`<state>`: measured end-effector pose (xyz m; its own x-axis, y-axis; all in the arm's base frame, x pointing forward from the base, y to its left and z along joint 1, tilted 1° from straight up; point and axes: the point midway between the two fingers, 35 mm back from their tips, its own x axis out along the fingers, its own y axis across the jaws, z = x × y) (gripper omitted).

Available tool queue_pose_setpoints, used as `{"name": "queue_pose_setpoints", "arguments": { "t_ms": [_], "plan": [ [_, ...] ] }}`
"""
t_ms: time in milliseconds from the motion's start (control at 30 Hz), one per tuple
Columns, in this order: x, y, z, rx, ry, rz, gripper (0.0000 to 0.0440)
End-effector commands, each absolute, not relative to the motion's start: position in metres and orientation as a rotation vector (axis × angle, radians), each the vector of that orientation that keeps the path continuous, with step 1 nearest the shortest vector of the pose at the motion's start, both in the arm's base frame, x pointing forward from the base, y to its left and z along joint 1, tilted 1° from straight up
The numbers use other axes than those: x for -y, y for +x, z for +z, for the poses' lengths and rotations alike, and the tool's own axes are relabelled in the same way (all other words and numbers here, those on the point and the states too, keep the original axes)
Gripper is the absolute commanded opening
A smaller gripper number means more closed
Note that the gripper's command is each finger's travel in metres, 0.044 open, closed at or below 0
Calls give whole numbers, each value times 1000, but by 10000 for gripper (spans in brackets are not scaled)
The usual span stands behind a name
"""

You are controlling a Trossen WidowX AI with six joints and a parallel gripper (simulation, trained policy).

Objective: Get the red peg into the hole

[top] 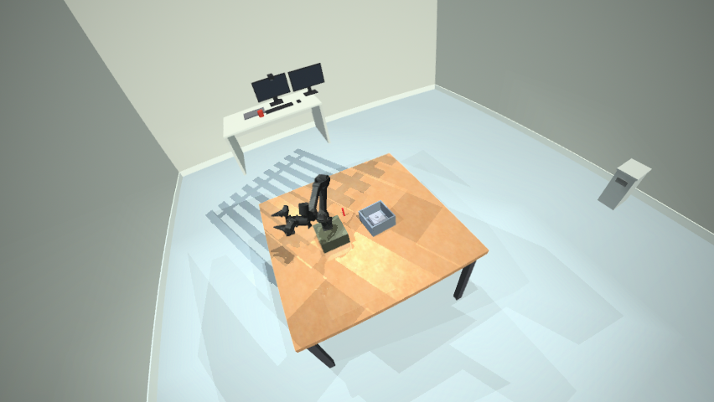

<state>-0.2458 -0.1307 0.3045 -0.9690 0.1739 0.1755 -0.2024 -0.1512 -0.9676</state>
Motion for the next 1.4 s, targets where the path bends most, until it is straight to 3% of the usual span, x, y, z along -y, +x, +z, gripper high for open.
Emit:
{"name": "queue_pose_setpoints", "arguments": {
  "t_ms": [0,100,600,1000,1367],
  "plan": [
    [135,-245,303,1875,45,2221,412],
    [155,-239,297,1935,104,2269,431],
    [269,-160,262,2091,439,2717,440],
    [325,-56,234,2249,659,3061,440],
    [331,57,209,2494,780,3322,440]
  ]
}}
